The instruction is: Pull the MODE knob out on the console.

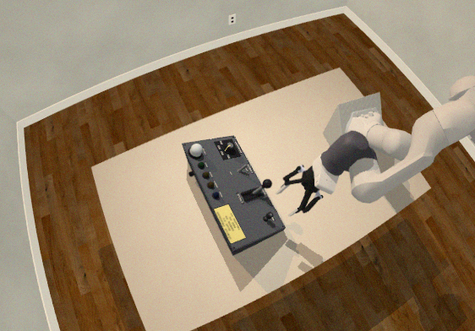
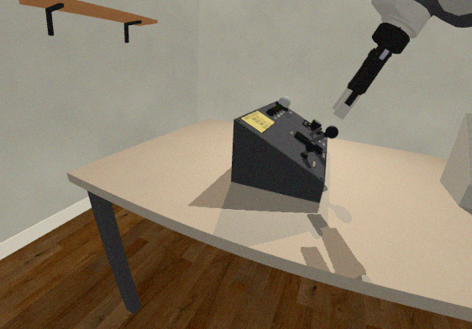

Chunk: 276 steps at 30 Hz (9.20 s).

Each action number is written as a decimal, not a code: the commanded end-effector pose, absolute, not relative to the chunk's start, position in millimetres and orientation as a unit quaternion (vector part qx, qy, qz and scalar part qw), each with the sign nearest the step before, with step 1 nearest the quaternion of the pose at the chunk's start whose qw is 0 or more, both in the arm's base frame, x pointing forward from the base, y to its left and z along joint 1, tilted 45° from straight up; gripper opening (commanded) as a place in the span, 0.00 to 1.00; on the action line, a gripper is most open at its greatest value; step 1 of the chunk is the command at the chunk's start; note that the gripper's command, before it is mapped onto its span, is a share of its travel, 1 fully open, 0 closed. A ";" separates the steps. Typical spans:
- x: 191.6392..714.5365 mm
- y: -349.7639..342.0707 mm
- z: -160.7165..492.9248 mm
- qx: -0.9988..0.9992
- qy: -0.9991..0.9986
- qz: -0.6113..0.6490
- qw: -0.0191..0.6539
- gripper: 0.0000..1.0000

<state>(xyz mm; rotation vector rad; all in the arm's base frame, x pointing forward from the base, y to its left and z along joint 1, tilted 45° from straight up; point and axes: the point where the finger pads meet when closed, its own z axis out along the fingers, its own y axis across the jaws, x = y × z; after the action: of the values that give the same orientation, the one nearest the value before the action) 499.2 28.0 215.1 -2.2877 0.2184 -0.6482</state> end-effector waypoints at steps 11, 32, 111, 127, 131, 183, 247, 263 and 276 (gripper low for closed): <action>499.8 26.9 215.1 -0.890 0.090 -0.252 0.368 0.44; 499.8 26.9 215.1 -0.890 0.090 -0.252 0.368 0.44; 540.4 74.6 167.9 -0.890 0.090 -0.252 0.368 0.44; 560.4 98.1 144.7 -0.890 0.090 -0.252 0.368 0.44; 562.3 100.3 142.5 -0.890 0.090 -0.252 0.368 0.44; 565.1 102.6 140.1 -0.890 0.090 -0.252 0.368 0.44; 567.0 103.5 139.1 -0.890 0.090 -0.252 0.368 0.00; 567.0 103.4 139.1 -0.890 0.090 -0.252 0.368 0.00; 566.7 103.1 139.4 -0.890 0.090 -0.252 0.368 0.00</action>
<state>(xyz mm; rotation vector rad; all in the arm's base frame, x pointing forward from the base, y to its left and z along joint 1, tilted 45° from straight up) 565.7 104.1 138.7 -2.2858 0.2355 -0.6407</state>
